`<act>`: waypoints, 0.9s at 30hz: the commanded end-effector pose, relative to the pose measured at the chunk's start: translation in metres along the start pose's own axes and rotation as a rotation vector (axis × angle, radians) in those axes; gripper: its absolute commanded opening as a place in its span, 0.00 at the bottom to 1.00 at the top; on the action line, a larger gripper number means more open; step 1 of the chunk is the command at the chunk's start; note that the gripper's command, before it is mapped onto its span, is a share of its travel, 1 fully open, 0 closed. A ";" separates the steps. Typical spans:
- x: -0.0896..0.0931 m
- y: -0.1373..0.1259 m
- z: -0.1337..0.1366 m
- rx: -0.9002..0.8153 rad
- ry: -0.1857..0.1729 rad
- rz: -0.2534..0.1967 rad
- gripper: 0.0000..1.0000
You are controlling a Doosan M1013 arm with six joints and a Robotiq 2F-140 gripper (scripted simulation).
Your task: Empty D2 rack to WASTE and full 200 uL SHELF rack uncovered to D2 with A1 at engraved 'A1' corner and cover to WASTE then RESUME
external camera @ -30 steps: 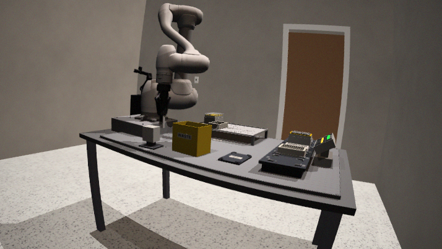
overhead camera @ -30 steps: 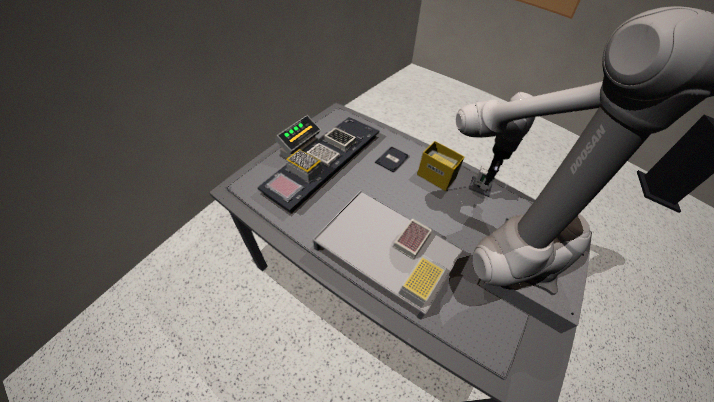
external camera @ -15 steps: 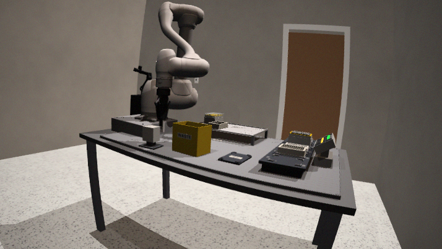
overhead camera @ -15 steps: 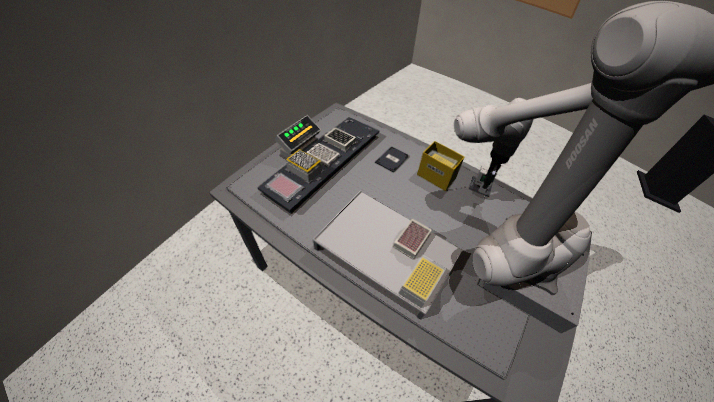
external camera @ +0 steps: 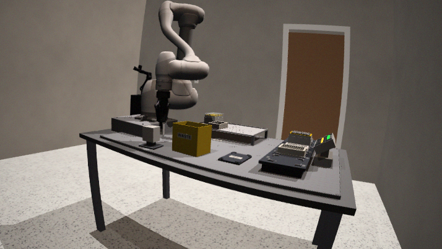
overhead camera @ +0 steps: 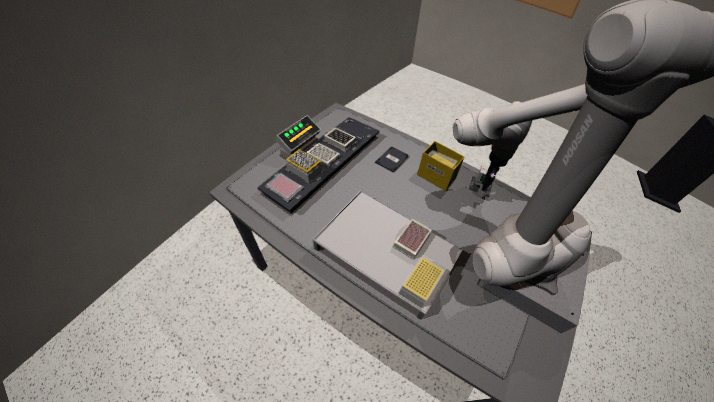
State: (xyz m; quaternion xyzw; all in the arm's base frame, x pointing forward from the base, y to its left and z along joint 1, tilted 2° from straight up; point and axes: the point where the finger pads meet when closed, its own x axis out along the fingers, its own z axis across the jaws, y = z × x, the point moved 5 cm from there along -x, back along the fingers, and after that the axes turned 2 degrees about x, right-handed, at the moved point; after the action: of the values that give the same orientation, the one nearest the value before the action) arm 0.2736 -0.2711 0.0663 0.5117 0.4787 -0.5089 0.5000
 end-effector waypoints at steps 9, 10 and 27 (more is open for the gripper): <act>0.000 0.000 0.010 0.000 0.000 0.000 0.00; 0.000 0.000 0.012 0.000 0.000 0.000 0.00; 0.000 0.001 0.037 0.000 0.000 0.000 0.00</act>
State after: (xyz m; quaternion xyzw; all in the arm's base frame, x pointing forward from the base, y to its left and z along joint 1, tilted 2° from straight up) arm 0.2733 -0.3051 0.0667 0.5117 0.4789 -0.5090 0.4998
